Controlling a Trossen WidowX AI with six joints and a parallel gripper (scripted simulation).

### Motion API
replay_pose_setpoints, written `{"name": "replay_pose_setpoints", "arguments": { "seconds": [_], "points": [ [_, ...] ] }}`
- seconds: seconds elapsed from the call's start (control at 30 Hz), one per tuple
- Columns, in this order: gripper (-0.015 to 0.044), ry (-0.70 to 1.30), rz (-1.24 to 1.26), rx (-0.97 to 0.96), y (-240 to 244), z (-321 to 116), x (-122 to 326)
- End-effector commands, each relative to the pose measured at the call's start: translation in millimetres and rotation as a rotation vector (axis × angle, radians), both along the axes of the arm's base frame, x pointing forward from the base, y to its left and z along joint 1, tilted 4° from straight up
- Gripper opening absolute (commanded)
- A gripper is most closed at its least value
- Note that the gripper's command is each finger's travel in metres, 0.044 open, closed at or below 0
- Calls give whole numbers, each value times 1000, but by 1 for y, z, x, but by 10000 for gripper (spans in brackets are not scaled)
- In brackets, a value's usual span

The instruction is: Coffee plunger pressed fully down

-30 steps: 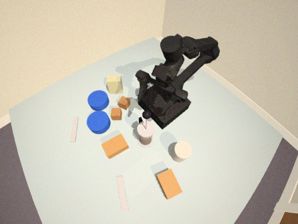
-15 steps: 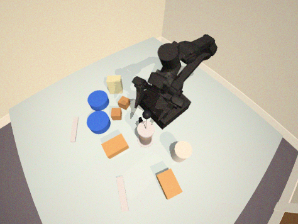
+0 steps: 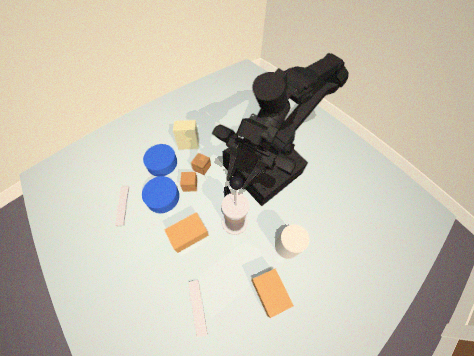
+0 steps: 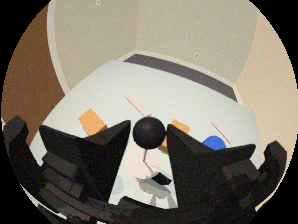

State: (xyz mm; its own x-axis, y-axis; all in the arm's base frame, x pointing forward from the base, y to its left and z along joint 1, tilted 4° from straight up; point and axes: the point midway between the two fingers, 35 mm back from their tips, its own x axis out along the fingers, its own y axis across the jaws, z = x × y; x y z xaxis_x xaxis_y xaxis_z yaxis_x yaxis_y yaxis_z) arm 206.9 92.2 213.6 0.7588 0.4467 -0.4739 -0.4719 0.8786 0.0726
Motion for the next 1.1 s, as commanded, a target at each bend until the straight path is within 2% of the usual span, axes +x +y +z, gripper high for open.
{"name": "replay_pose_setpoints", "arguments": {
  "seconds": [0.0,0.33,1.07],
  "points": [
    [126,0,-5,1,0,0,1],
    [126,0,-5,1,0,-3,1],
    [126,0,-5,1,4,-37,4]
  ]
}}
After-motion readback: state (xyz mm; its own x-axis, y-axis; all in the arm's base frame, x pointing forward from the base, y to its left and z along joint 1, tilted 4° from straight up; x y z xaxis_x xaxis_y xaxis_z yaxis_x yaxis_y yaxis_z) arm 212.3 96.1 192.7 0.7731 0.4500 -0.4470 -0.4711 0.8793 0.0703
